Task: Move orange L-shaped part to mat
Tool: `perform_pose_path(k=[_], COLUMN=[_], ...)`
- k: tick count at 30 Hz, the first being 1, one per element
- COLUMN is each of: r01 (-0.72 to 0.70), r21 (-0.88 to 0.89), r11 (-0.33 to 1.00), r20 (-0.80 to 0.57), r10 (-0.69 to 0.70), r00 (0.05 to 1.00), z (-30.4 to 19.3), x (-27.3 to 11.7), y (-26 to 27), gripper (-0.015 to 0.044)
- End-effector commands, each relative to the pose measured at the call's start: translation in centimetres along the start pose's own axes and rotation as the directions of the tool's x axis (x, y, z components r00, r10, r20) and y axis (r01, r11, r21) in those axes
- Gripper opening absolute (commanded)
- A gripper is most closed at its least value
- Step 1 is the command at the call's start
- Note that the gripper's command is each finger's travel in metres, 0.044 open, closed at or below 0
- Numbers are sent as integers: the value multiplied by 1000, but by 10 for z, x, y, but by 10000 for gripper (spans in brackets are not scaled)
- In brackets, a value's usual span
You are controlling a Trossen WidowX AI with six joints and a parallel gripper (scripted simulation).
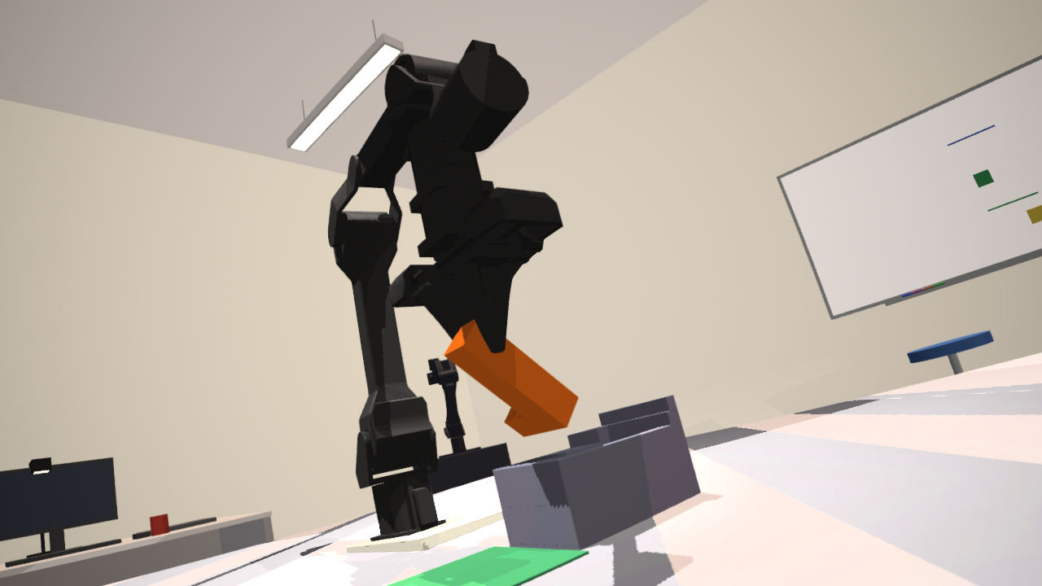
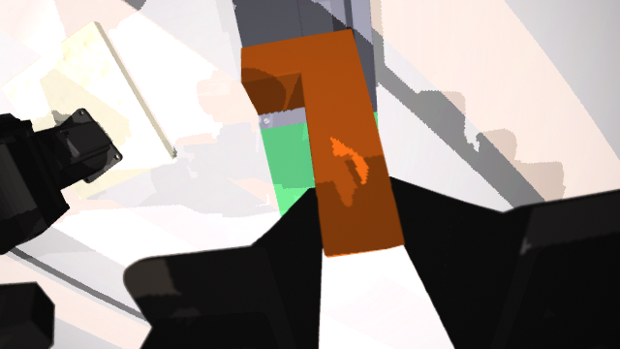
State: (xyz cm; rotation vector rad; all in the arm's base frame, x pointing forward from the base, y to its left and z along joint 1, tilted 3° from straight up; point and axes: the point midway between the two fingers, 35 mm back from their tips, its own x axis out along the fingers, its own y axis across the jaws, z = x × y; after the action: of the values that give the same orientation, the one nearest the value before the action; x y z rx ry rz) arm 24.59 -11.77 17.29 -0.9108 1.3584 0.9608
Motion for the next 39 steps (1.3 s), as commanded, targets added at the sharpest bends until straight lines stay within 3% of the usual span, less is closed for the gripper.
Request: perform_pose_path(k=[1,18,39], r01=[5,4,4], r21=[0,0,0], r11=[1000,1000,1000], r20=[-5,-12,-12], r10=[-5,-4,-4], r00=[1000,1000,1000], z=[-16,-83,-85], x=[-1,-1,22], y=[2,9,9], gripper=[0,0,0])
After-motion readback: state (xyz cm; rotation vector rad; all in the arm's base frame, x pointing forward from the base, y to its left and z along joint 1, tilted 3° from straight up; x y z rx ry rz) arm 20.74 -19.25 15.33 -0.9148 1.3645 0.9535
